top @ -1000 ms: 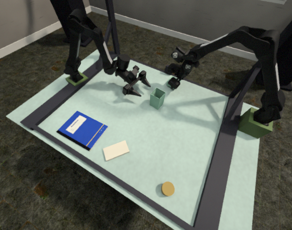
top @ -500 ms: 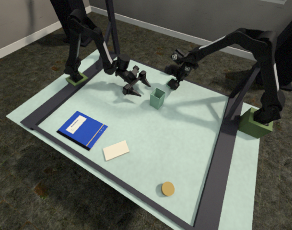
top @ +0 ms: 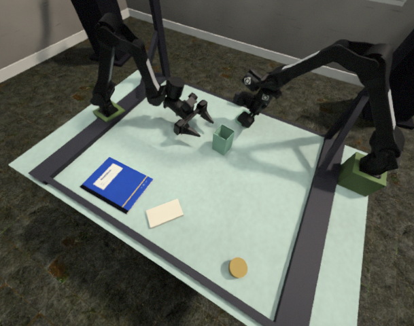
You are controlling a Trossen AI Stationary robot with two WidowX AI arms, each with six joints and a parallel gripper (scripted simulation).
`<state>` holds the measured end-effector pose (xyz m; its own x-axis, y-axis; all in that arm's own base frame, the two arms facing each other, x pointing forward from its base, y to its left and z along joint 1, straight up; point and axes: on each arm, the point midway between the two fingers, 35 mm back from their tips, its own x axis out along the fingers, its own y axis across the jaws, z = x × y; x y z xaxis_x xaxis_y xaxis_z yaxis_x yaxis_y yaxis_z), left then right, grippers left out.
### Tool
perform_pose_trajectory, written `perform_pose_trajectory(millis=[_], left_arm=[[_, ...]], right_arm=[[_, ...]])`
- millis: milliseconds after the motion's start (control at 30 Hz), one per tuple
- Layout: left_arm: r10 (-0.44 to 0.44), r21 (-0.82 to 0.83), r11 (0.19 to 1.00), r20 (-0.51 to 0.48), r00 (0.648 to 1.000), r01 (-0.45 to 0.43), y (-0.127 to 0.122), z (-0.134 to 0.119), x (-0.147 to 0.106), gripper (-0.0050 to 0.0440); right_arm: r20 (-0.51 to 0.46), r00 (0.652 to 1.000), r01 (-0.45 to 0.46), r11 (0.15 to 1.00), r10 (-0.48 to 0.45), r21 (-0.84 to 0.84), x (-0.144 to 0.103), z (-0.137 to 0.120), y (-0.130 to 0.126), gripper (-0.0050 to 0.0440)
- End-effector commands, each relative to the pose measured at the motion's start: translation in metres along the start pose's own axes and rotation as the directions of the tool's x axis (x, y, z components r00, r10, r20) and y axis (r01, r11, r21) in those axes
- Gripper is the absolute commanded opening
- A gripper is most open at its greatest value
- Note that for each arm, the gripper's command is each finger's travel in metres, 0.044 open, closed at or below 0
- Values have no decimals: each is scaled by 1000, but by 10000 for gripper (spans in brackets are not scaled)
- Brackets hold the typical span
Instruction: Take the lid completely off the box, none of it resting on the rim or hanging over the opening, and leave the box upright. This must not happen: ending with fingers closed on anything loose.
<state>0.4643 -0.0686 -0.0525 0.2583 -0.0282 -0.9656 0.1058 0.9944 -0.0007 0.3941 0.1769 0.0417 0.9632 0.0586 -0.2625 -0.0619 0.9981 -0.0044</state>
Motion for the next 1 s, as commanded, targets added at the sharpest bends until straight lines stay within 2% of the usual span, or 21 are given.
perform_pose_trajectory(millis=[0, 300, 467, 533, 633, 833, 967], left_arm=[[0, -3, 1000, 28, 1000, 0, 1, 8, -10, 168], [0, -3, 1000, 28, 1000, 0, 1, 8, -10, 376], [2, -5, 1000, 32, 999, -2, 1, 7, -49, 376], [2, -5, 1000, 32, 999, -2, 1, 7, -49, 376], [1, -4, 1000, 42, 999, -1, 1, 10, -83, 376], [5, -6, 1000, 45, 999, -4, 2, 5, -87, 376], [10, -11, 1000, 103, 995, -9, 6, 2, -102, 376]], right_arm=[[21, 1000, -4, 1000, 3, 14, 0, 9, 2, 440], [21, 1000, -4, 1000, 3, 14, 0, 9, 2, 440], [21, 1000, -4, 1000, 3, 14, 0, 9, 2, 440], [21, 1000, -4, 1000, 3, 14, 0, 9, 2, 440], [21, 1000, -4, 1000, 3, 14, 0, 9, 2, 440], [29, 1000, -2, 1000, 2, 14, -5, 15, -3, 440], [50, 999, 1, 1000, -2, 11, -17, 33, -16, 440]])
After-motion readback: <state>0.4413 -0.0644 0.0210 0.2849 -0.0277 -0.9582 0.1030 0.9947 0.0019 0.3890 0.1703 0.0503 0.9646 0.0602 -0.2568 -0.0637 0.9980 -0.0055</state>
